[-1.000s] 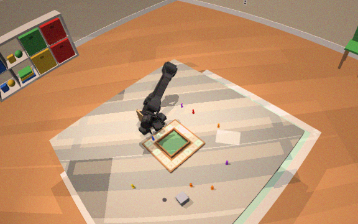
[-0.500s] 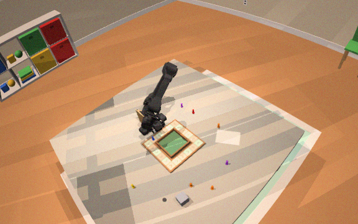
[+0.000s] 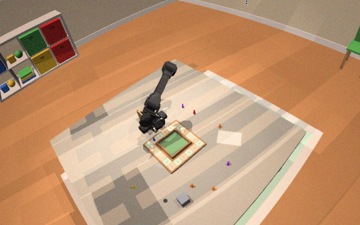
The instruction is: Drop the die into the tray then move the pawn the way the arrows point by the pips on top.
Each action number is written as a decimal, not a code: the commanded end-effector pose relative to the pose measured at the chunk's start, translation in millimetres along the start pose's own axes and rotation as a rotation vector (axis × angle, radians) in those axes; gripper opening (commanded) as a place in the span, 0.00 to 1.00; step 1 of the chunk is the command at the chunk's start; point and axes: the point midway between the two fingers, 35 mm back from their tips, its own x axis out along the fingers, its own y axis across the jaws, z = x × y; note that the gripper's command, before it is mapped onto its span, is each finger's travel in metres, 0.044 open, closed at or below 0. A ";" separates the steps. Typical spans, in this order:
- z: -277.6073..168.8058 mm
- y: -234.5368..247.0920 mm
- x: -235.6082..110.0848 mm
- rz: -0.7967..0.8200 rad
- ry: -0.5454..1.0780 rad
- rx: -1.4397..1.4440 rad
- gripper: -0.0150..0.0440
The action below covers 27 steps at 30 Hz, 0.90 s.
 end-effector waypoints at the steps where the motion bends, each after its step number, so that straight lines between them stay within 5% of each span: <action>1: 3.2 -1.7 -21.5 -0.009 -0.003 -0.004 0.25; 13: -0.6 5.6 -83.1 -0.002 -0.001 -0.006 0.25; 27: 22.1 2.8 -82.8 -0.015 -0.005 0.248 0.25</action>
